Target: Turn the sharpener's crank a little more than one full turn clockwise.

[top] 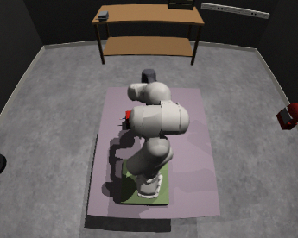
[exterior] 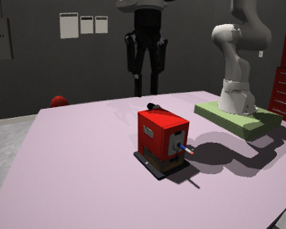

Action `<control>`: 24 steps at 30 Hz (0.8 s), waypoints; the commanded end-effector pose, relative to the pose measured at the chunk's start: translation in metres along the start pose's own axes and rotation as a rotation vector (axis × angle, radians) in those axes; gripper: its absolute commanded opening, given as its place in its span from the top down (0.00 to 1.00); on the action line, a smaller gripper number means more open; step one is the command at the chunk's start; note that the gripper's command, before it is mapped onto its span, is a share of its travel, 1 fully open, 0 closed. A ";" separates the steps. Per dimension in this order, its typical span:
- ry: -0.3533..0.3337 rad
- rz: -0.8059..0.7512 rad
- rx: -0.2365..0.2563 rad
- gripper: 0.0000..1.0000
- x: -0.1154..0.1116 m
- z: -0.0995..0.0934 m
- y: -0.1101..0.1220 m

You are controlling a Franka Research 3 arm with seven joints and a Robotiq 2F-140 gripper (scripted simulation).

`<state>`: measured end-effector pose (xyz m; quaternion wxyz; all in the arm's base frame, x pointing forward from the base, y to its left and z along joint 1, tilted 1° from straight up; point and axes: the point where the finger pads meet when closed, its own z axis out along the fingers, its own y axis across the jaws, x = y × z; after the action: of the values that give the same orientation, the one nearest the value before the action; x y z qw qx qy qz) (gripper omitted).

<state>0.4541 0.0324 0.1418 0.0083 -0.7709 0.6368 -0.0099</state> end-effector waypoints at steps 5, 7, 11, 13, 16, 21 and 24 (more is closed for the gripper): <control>0.003 0.010 -0.014 0.61 0.000 -0.016 0.004; 0.003 0.010 -0.014 0.61 0.000 -0.019 0.004; 0.003 0.010 -0.014 0.61 0.000 -0.020 0.004; 0.003 0.010 -0.014 0.61 0.000 -0.021 0.004; 0.003 0.010 -0.014 0.61 0.000 -0.021 0.004; 0.003 0.010 -0.014 0.90 0.000 -0.021 0.004; 0.003 0.010 -0.014 0.90 0.000 -0.021 0.004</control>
<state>0.4491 0.0315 0.1614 0.0021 -0.7690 0.6392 -0.0052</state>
